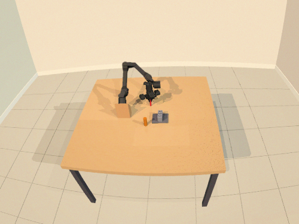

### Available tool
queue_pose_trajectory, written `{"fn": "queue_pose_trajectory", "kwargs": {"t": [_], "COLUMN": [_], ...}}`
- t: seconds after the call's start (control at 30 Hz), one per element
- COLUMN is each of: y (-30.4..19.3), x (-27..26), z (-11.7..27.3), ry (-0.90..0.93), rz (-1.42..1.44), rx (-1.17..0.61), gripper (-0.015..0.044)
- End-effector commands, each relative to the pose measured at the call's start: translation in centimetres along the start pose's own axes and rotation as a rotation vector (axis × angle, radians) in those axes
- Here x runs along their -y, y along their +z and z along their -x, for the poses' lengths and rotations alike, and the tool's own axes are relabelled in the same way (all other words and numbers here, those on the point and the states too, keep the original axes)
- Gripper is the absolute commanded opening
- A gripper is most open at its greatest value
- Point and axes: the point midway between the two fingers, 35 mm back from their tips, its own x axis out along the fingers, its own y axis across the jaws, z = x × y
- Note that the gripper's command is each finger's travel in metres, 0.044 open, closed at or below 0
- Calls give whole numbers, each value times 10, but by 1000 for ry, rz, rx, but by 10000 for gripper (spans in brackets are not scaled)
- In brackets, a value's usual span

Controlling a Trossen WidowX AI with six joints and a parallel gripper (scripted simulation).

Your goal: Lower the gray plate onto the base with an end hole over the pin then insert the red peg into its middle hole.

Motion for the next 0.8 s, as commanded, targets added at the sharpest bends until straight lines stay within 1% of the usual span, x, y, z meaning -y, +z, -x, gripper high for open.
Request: {"fn": "queue_pose_trajectory", "kwargs": {"t": [0.0,0.7,0.73,0.77], "y": [2,7,6,8], "x": [-3,-6,-6,-6], "z": [11,76,65,66], "ry": [4,1,4,4], "rz": [5,4,2,2], "rx": [4,7,6,6], "gripper": [0,0,0,0]}}
